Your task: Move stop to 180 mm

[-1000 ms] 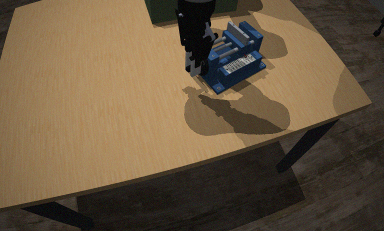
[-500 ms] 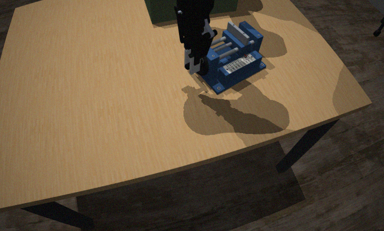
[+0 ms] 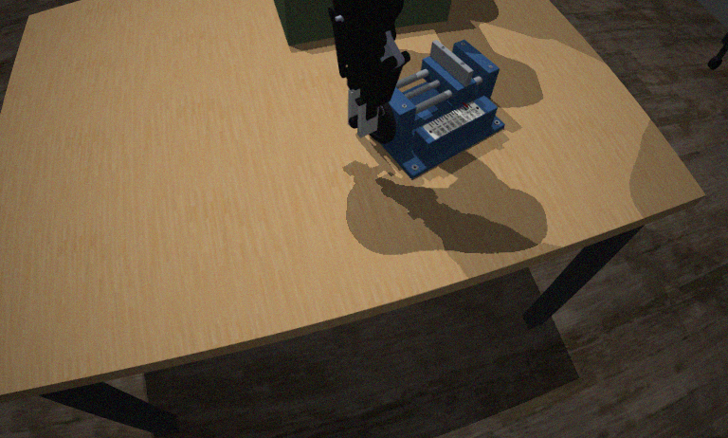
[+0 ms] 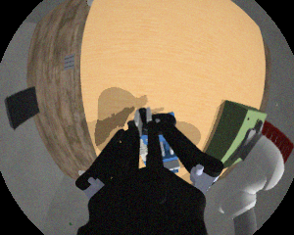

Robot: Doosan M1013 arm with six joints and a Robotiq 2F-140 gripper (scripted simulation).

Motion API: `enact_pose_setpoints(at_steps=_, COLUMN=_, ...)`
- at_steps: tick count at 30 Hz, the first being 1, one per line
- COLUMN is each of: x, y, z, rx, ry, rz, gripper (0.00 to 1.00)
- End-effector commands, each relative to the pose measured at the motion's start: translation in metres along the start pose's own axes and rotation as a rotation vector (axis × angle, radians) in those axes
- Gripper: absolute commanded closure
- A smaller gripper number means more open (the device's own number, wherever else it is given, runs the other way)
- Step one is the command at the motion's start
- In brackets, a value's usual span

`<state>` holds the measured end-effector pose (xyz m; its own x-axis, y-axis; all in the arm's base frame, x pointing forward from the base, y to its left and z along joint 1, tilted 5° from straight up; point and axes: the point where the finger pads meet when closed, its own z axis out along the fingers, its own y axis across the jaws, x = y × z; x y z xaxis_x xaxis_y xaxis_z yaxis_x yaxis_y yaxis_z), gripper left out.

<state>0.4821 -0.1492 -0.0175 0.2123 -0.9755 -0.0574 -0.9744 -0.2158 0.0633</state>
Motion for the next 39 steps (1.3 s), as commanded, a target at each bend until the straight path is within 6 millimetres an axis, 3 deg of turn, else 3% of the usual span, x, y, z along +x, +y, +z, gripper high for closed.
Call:
enact_pose_setpoints(at_steps=1, x=0.0000, y=0.0012, z=-0.0008, rx=-0.001, ry=0.000, rz=0.000, gripper=0.96)
enact_pose_setpoints(at_steps=39, x=0.0000, y=0.0098, z=-0.0055, rx=-0.001, ry=0.000, rz=0.000, gripper=0.96)
